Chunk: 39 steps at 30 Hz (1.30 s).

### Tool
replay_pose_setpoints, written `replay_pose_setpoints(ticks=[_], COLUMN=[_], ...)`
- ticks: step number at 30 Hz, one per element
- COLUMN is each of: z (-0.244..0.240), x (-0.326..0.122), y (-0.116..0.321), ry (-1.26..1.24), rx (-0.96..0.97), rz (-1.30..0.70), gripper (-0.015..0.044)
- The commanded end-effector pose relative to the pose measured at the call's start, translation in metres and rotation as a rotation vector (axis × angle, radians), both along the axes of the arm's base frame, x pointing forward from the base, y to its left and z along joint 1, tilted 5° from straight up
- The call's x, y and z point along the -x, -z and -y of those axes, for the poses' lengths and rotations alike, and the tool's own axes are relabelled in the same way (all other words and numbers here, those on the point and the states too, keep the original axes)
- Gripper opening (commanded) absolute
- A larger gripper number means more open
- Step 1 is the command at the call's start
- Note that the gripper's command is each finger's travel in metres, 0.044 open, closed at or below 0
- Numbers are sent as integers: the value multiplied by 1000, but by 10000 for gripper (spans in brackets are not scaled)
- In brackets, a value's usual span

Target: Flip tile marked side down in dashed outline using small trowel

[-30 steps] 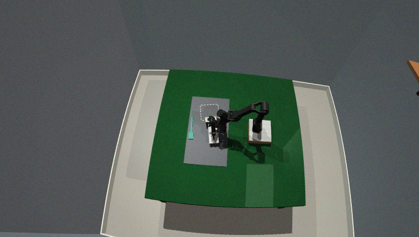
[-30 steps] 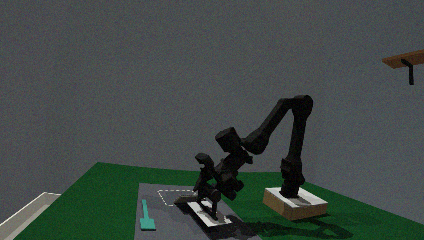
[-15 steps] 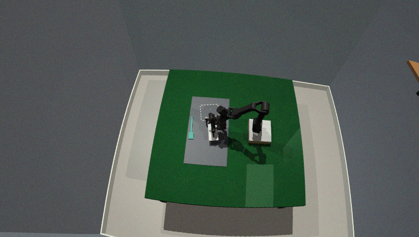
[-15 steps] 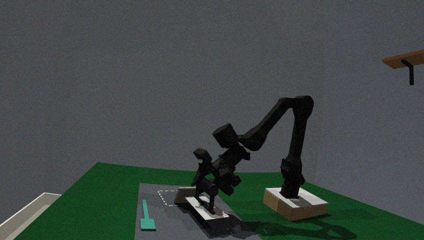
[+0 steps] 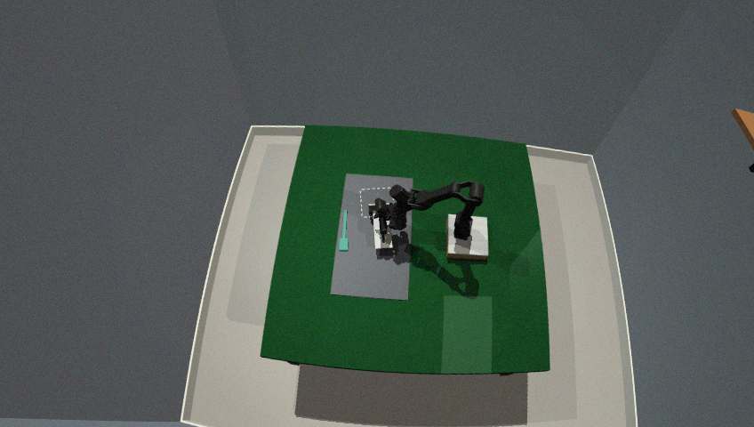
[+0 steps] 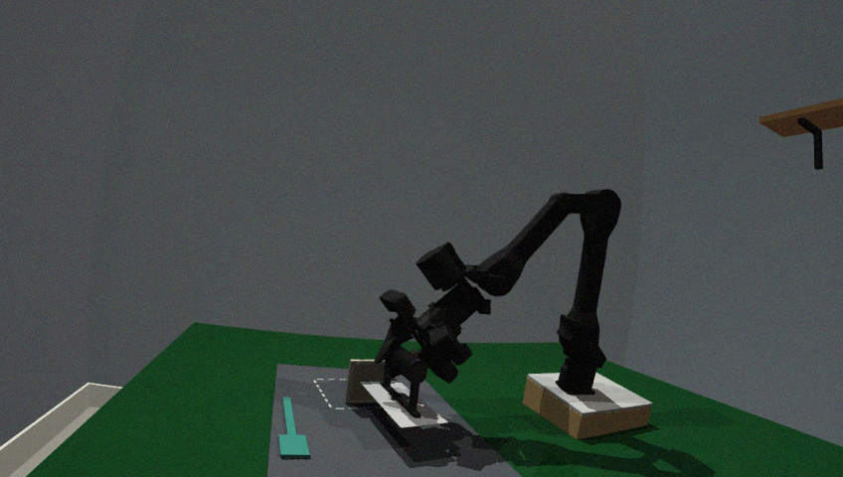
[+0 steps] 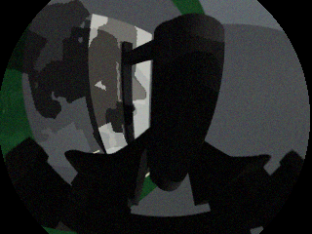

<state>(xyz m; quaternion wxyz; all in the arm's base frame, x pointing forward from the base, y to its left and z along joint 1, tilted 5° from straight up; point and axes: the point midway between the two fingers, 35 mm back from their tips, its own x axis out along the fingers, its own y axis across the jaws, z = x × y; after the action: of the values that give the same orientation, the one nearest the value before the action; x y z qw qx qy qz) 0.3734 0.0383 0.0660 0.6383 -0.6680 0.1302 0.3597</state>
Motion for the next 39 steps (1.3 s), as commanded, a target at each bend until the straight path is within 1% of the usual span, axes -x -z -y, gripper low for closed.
replay_pose_setpoints(ticks=[1, 10, 17, 33, 39], z=[5, 17, 17, -36, -38], x=[-6, -10, -10, 7, 8], y=[-6, -2, -2, -34, -36], ry=[-1, -1, -1, -1, -1], rx=[0, 1, 1, -4, -5], rz=[21, 21, 21, 20, 20], gripper=[0, 0, 0, 0, 0])
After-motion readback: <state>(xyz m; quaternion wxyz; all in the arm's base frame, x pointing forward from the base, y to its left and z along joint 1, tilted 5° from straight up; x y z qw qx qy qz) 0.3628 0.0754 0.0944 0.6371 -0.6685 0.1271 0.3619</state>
